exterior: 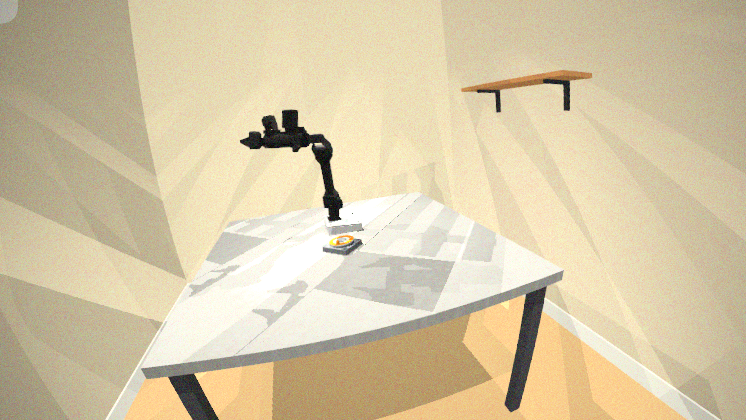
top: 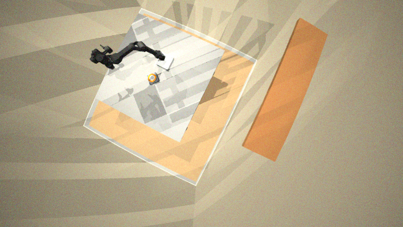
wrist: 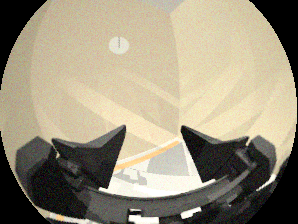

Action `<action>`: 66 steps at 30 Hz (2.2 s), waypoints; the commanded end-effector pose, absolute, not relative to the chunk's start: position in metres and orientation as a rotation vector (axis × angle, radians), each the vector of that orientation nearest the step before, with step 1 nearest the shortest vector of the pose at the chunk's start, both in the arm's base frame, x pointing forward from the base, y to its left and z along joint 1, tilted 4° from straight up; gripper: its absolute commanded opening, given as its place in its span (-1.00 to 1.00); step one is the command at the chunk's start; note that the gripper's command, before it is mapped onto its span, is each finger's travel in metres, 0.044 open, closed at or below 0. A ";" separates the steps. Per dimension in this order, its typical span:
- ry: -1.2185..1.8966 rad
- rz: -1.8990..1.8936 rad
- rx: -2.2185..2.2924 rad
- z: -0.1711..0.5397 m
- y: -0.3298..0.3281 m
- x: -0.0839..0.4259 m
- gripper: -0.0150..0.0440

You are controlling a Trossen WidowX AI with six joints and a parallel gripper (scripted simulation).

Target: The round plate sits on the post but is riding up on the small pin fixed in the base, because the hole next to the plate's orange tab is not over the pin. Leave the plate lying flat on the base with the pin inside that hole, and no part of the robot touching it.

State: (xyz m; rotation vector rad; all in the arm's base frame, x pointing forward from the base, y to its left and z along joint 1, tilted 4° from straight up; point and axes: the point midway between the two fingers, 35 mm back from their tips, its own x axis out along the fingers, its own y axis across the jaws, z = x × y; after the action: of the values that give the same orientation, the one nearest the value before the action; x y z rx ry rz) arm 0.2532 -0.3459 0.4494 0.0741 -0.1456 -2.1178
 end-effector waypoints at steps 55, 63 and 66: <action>1.502 -0.036 0.124 0.048 -0.083 0.310 -0.49; 1.502 -0.036 0.124 0.047 -0.081 0.312 -0.49; 1.502 -0.035 0.124 0.048 -0.077 0.315 -0.49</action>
State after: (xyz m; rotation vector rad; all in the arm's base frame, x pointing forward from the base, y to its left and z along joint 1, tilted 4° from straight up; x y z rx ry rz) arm 0.3124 -0.0823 0.0493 0.1198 1.5006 -0.0412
